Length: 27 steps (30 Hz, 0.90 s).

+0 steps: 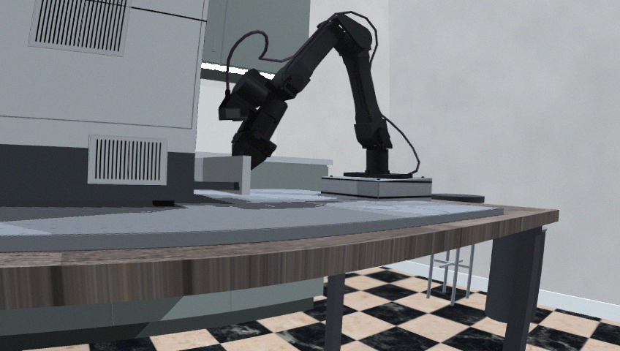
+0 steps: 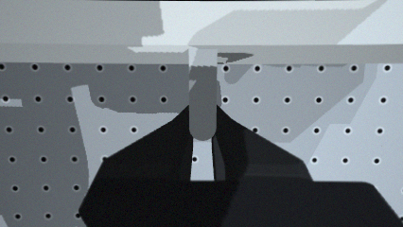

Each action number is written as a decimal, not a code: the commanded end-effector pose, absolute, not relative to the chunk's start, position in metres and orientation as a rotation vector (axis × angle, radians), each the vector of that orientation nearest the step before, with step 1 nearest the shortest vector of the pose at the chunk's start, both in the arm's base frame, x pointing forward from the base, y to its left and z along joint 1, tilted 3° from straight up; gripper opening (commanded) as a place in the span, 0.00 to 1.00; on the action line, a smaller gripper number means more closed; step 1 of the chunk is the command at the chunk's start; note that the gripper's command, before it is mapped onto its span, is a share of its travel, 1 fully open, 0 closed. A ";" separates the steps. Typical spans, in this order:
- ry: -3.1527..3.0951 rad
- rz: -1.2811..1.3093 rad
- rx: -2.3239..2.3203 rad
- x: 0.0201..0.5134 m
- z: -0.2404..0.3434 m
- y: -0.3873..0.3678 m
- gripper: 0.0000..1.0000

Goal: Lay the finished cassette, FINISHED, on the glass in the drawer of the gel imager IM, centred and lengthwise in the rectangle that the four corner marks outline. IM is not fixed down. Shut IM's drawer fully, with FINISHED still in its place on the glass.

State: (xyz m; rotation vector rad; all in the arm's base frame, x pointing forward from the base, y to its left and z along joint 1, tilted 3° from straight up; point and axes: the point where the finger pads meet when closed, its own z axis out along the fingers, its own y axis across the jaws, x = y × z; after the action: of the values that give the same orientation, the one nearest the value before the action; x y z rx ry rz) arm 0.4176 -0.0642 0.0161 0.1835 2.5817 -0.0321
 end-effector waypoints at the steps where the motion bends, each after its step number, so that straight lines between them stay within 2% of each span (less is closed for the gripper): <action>1: 2.522 -0.026 0.174 0.426 0.013 -0.061 0.00; 8: 2.424 -0.030 0.167 0.435 0.014 -0.062 0.00; 10: 2.382 -0.035 0.162 0.452 0.029 -0.064 0.00; 27: 2.381 -0.039 0.162 0.472 0.031 -0.067 0.00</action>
State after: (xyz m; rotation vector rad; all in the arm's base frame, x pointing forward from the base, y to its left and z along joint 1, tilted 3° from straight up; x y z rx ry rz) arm 0.4488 -0.0686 0.0175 0.1731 2.4479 -0.0432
